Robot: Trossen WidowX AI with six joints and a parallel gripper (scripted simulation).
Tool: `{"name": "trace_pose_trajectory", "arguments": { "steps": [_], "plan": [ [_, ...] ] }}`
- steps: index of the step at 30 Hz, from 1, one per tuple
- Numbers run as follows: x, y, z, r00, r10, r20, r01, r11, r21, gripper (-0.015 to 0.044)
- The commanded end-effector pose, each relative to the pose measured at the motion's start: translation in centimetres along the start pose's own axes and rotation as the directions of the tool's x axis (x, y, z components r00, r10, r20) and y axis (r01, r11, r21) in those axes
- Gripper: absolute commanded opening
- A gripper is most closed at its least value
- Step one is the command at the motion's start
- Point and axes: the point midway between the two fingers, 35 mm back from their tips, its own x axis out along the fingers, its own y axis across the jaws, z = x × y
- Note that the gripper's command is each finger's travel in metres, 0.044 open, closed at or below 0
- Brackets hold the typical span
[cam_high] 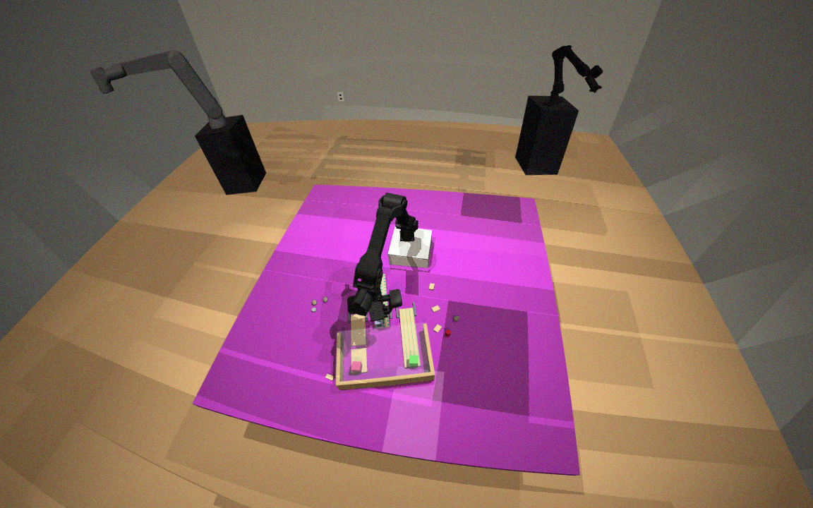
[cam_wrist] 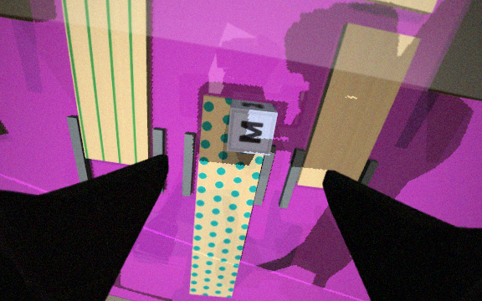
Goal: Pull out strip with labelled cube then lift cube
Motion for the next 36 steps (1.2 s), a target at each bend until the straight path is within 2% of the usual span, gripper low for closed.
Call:
{"name": "trace_pose_trajectory", "arguments": {
  "steps": [1, 2, 9, 10, 36],
  "plan": [
    [-0.3, -0.2, 1.2, 1.0, -0.006, 0.001, 0.006, 1.0, 0.003, 0.044],
    [-0.3, -0.2, 1.3, 1.0, -0.006, 0.001, 0.006, 1.0, 0.003, 0.044],
    [0.5, -0.2, 1.4, 1.0, -0.006, 0.001, 0.006, 1.0, 0.003, 0.0256],
    [0.7, -0.2, 1.4, 1.0, -0.006, 0.001, 0.006, 1.0, 0.003, 0.025],
    [4.9, -0.1, 1.3, 1.0, -0.005, 0.001, 0.005, 1.0, 0.003, 0.025]
  ]
}}
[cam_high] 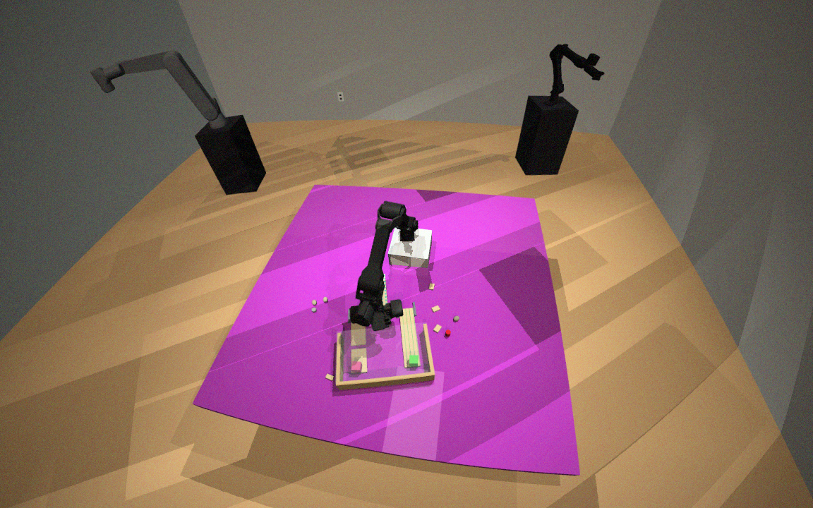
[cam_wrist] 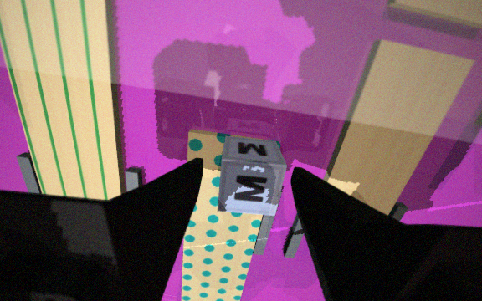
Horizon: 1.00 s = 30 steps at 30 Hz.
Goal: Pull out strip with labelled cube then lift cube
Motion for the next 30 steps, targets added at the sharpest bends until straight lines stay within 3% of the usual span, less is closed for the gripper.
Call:
{"name": "trace_pose_trajectory", "arguments": {
  "steps": [1, 4, 8, 15, 19, 30],
  "plan": [
    [0.7, 0.0, -0.1, 1.0, -0.004, -0.002, 0.004, 1.0, 0.004, 0.025],
    [0.8, 0.0, -0.1, 1.0, -0.004, -0.002, 0.004, 1.0, 0.004, 0.025],
    [0.6, 0.0, -0.1, 1.0, 0.001, -0.002, -0.001, 1.0, 0.0, 0.0145],
    [0.6, 0.0, -0.1, 1.0, 0.001, -0.002, -0.001, 1.0, 0.0, 0.0098],
    [0.4, 0.1, -0.3, 1.0, 0.001, -0.002, -0.001, 1.0, 0.0, 0.0],
    [-2.6, 1.8, -3.9, 1.0, -0.002, -0.005, 0.002, 1.0, 0.003, 0.0]
  ]
}}
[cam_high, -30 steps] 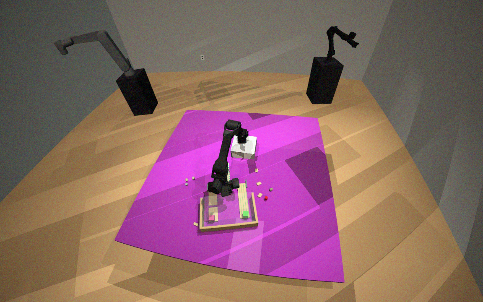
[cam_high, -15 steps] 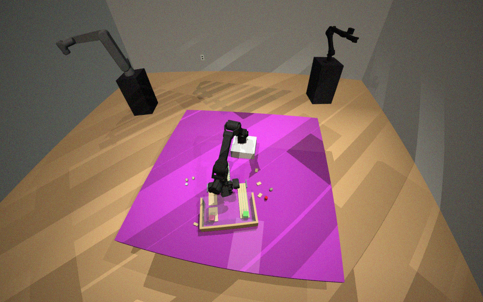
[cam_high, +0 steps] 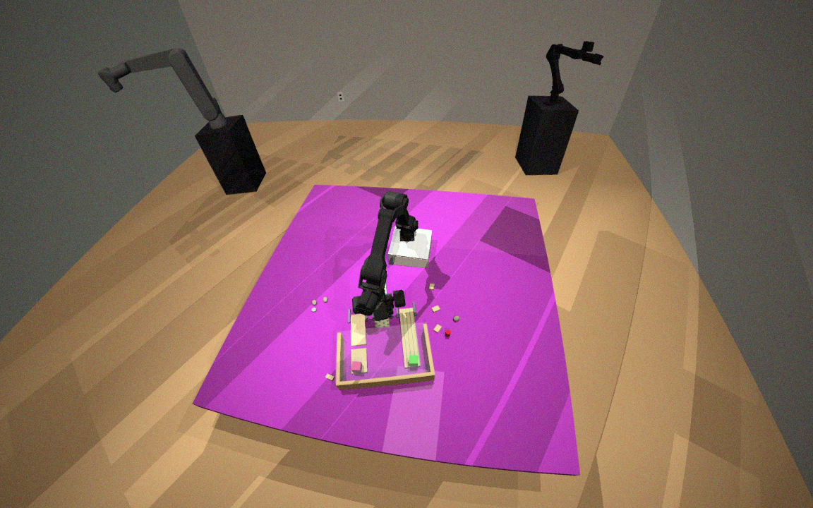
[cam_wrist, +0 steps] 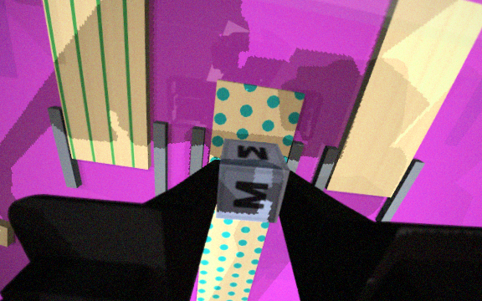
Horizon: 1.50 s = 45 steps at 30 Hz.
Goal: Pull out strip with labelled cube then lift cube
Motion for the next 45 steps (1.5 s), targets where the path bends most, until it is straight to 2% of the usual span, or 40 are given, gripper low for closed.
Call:
{"name": "trace_pose_trajectory", "arguments": {
  "steps": [1, 25, 28, 33, 45],
  "plan": [
    [-1.2, 0.6, -1.4, 1.0, -0.005, 0.001, 0.005, 1.0, -0.001, 0.0],
    [-1.9, 3.5, -8.1, 1.0, -0.004, -0.004, 0.004, 1.0, 0.0, 0.0],
    [-2.3, 3.5, -8.2, 1.0, -0.004, -0.004, 0.004, 1.0, 0.0, 0.0],
    [-5.3, 3.5, -8.1, 1.0, -0.004, -0.004, 0.004, 1.0, 0.0, 0.0],
    [-5.5, 3.5, -8.2, 1.0, -0.004, -0.004, 0.004, 1.0, 0.0, 0.0]
  ]
}}
